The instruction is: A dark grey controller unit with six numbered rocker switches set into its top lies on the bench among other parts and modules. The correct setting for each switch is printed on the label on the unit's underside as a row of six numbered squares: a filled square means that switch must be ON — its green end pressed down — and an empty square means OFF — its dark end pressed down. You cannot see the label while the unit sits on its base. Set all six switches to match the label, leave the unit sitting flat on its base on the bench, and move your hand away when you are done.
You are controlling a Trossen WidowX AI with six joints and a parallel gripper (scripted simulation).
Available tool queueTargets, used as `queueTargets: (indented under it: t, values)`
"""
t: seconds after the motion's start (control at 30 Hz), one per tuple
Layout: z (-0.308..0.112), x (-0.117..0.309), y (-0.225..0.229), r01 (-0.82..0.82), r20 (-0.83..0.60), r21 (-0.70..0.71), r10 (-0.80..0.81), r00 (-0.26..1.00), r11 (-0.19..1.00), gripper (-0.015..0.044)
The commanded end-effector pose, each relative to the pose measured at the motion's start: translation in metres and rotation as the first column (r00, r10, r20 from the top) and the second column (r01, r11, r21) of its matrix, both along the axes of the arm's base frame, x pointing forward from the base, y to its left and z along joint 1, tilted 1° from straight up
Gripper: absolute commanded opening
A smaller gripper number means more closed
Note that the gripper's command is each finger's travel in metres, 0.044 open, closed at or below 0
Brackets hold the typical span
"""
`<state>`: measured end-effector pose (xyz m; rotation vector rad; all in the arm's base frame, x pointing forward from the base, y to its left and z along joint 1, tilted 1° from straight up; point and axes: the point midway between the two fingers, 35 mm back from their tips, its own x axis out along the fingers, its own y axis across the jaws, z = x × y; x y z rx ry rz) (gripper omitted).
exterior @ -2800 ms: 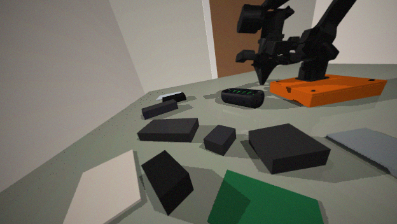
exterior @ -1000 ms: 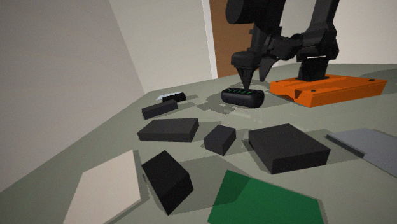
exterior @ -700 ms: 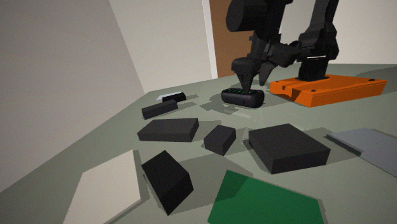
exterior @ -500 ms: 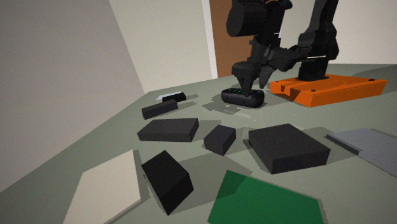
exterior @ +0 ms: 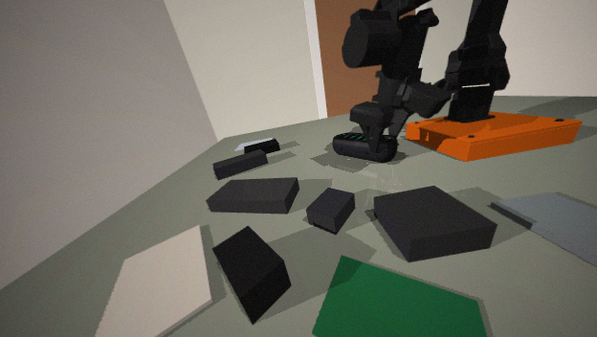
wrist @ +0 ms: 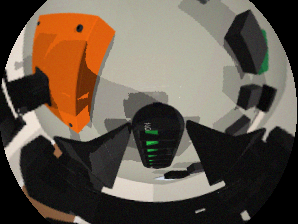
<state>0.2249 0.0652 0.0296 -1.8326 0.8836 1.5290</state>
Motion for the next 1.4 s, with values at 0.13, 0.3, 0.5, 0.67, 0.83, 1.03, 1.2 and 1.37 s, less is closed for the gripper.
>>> queueTargets:
  t: [0.13,0.3,0.5,0.67,0.83,1.03,1.2,1.37]
  values:
    - [-0.001,-0.001,-0.001,0.003,-0.001,-0.003,-0.003,1.000,1.000,0.0327]
    - [-0.001,-0.001,-0.001,0.003,-0.001,-0.003,-0.003,1.000,1.000,0.0327]
    - [0.000,0.000,-0.001,0.003,-0.001,-0.003,-0.003,1.000,1.000,0.0327]
    - [0.003,0.000,-0.002,0.003,-0.001,-0.003,-0.003,1.000,1.000,0.0336]
    - [0.004,0.001,-0.003,0.003,-0.002,-0.001,-0.003,1.000,1.000,0.0337]
    - [0.007,0.002,-0.004,0.003,-0.005,0.002,-0.003,1.000,1.000,0.0336]
    - [0.011,0.002,-0.005,0.003,-0.008,0.006,-0.003,1.000,1.000,0.0336]
    - [0.015,0.003,-0.007,0.003,-0.012,0.012,-0.003,1.000,1.000,0.0336]
